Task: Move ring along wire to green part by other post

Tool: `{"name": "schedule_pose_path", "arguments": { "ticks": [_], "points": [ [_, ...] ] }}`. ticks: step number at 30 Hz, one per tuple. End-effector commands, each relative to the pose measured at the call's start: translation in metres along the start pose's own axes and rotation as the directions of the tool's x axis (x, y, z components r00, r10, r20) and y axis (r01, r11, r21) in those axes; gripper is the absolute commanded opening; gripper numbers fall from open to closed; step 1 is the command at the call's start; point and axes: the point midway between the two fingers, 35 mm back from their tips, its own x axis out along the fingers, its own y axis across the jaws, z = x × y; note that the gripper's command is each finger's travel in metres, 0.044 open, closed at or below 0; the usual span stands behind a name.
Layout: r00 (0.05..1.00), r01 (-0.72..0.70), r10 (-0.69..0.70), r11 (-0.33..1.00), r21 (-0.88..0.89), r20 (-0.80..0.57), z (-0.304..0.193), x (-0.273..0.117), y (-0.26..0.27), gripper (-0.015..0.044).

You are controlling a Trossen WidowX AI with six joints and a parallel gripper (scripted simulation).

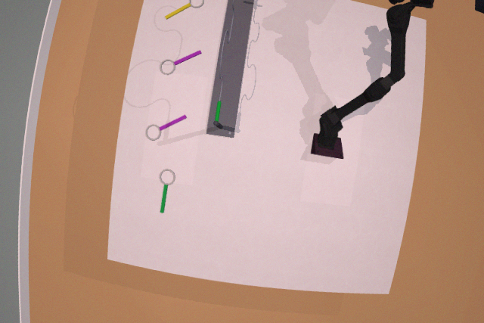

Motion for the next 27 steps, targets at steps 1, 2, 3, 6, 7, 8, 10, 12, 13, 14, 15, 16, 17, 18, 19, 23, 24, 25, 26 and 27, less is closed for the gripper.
{"name": "schedule_pose_path", "arguments": {
  "ticks": [1,2,3,6,7,8,10,12,13,14,15,16,17,18,19,23,24,25,26,27],
  "points": [
    [1.000,0.006,-0.006,1.000,0.001,0.006,0.003,0.000,0.000,0.0374],
    [0.999,0.022,-0.022,1.000,0.002,0.026,0.011,0.000,0.001,0.0348],
    [0.997,0.048,-0.049,0.999,0.006,0.060,0.024,0.000,0.002,0.0321],
    [0.973,0.124,-0.127,0.992,0.025,0.191,0.074,0.000,0.012,0.0243],
    [0.960,0.142,-0.146,0.989,0.032,0.237,0.090,-0.001,0.017,0.0216],
    [0.946,0.157,-0.161,0.987,0.040,0.282,0.105,-0.002,0.023,0.0190],
    [0.917,0.172,-0.180,0.984,0.052,0.356,0.131,-0.003,0.033,0.0160],
    [0.875,0.179,-0.190,0.982,0.067,0.445,0.160,-0.005,0.048,0.0160],
    [0.851,0.177,-0.190,0.981,0.074,0.490,0.175,-0.007,0.057,0.0160],
    [0.824,0.172,-0.187,0.982,0.079,0.534,0.189,-0.008,0.067,0.0160],
    [0.796,0.163,-0.181,0.983,0.084,0.577,0.202,-0.009,0.077,0.0160],
    [0.766,0.150,-0.171,0.985,0.087,0.619,0.216,-0.011,0.088,0.0160],
    [0.735,0.135,-0.159,0.987,0.088,0.659,0.228,-0.013,0.100,0.0160],
    [0.702,0.116,-0.144,0.989,0.088,0.698,0.240,-0.014,0.112,0.0160],
    [0.667,0.094,-0.126,0.992,0.085,0.734,0.252,-0.016,0.125,0.0160],
    [0.517,-0.019,-0.033,0.999,0.050,0.856,0.290,-0.024,0.181,0.0160],
    [0.476,-0.053,-0.006,0.998,0.036,0.879,0.298,-0.026,0.195,0.0160],
    [0.431,-0.088,0.023,0.996,0.017,0.902,0.306,-0.028,0.211,0.0160],
    [0.386,-0.124,0.052,0.992,-0.004,0.921,0.312,-0.031,0.227,0.0160],
    [0.339,-0.161,0.082,0.987,-0.028,0.937,0.318,-0.034,0.243,0.0160]
  ]
}}
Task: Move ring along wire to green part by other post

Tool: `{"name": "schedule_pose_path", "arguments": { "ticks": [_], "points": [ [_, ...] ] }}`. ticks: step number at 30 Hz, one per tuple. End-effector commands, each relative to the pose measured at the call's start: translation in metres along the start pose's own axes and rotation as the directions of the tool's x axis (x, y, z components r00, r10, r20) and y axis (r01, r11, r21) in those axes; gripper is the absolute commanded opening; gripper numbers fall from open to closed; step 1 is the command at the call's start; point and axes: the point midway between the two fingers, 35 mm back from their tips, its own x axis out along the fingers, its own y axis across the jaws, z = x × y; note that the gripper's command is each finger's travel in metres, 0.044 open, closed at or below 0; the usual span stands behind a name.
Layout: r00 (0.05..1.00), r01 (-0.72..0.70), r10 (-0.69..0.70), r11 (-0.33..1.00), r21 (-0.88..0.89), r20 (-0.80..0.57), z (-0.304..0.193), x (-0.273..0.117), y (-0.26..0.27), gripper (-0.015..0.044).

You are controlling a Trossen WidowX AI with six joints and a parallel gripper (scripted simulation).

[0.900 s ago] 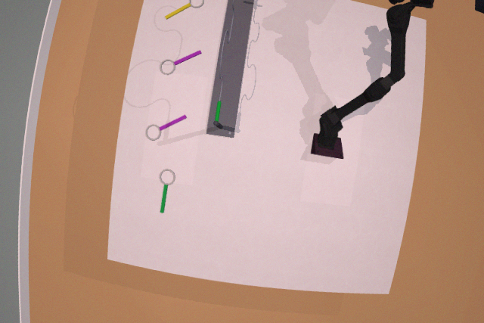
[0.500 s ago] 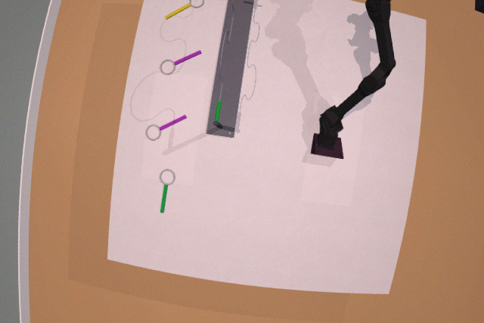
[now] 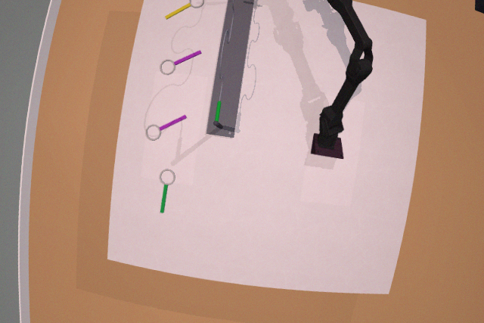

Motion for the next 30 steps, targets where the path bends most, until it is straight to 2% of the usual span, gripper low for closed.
{"name": "schedule_pose_path", "arguments": {
  "ticks": [1,5,9,15,19,27,30],
  "points": [
    [0.974,-0.154,0.135,0.984,0.090,0.183,0.016,0.017,0.068,0.0160],
    [0.896,-0.338,0.260,0.925,0.172,0.359,0.027,0.021,0.133,0.0160],
    [0.775,-0.536,0.361,0.810,0.238,0.519,0.032,0.013,0.195,0.0160],
    [0.541,-0.802,0.429,0.522,0.290,0.724,0.030,-0.018,0.274,0.0160],
    [0.402,-0.905,0.413,0.314,0.287,0.817,0.024,-0.043,0.309,0.0160],
    [0.396,-0.909,0.411,0.304,0.286,0.821,0.020,-0.040,0.308,0.0160],
    [0.396,-0.908,0.409,0.307,0.285,0.822,0.035,-0.036,0.303,0.0160]
  ]
}}
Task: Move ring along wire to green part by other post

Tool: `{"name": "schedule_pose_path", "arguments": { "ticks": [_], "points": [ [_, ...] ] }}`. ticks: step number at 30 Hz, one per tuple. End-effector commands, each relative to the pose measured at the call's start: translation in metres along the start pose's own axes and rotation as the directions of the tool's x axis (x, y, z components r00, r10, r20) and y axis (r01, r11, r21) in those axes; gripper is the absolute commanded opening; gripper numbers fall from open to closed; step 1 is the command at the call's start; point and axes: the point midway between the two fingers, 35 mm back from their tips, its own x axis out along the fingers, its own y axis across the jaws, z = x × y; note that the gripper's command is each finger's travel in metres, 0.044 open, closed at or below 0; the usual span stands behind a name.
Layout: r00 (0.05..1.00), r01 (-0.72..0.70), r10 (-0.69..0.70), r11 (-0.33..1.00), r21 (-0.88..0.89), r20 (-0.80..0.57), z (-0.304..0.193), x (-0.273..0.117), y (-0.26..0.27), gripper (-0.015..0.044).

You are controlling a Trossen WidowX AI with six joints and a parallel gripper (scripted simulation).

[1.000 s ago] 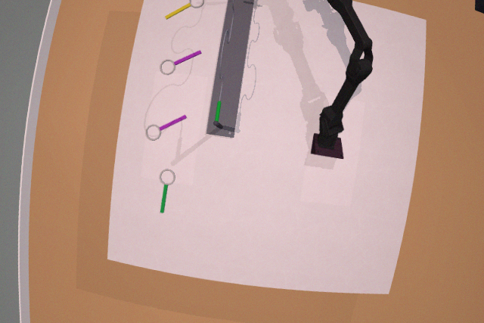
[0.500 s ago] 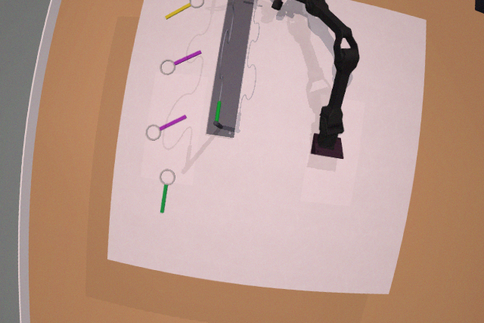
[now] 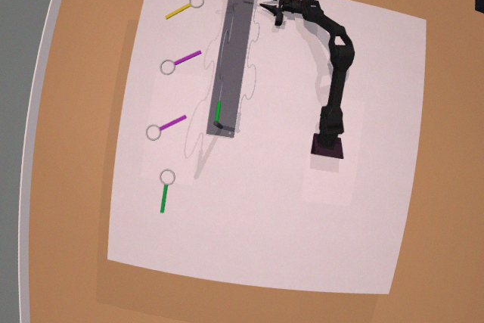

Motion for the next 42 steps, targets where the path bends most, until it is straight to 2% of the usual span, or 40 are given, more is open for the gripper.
{"name": "schedule_pose_path", "arguments": {
  "ticks": [1,7,42],
  "points": [
    [1.000,-0.004,0.004,1.000,-0.003,0.012,0.019,0.017,-0.002,0.0160],
    [1.000,-0.001,0.001,1.000,0.003,0.014,0.052,0.044,-0.003,0.0160],
    [1.000,0.002,-0.002,1.000,0.005,0.016,0.052,0.091,-0.006,0.0160]
  ]
}}
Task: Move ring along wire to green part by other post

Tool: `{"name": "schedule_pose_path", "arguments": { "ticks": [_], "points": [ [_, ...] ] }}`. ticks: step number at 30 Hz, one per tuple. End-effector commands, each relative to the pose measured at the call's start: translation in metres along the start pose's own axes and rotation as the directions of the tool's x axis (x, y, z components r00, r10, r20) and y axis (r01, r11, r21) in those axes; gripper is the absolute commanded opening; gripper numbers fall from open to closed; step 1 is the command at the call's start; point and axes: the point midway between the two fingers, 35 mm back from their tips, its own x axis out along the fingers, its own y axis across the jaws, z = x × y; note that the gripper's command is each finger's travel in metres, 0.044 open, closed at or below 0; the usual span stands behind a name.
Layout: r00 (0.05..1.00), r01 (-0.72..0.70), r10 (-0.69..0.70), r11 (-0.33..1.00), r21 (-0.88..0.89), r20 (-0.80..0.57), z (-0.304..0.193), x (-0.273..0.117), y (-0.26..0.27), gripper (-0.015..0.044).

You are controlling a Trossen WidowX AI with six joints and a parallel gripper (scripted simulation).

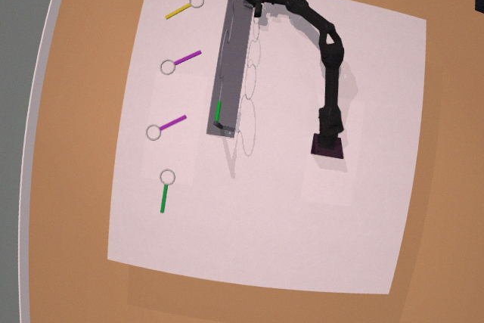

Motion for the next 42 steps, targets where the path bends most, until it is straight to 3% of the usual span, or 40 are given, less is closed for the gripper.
{"name": "schedule_pose_path", "arguments": {
  "ticks": [1,17,42],
  "points": [
    [1.000,0.004,-0.004,1.000,0.001,0.001,0.002,0.007,-0.001,0.0160],
    [1.000,0.005,-0.005,1.000,0.002,0.002,0.003,0.031,0.001,0.0160],
    [1.000,0.005,-0.006,1.000,0.002,0.002,0.003,0.032,0.001,0.0160]
  ]
}}
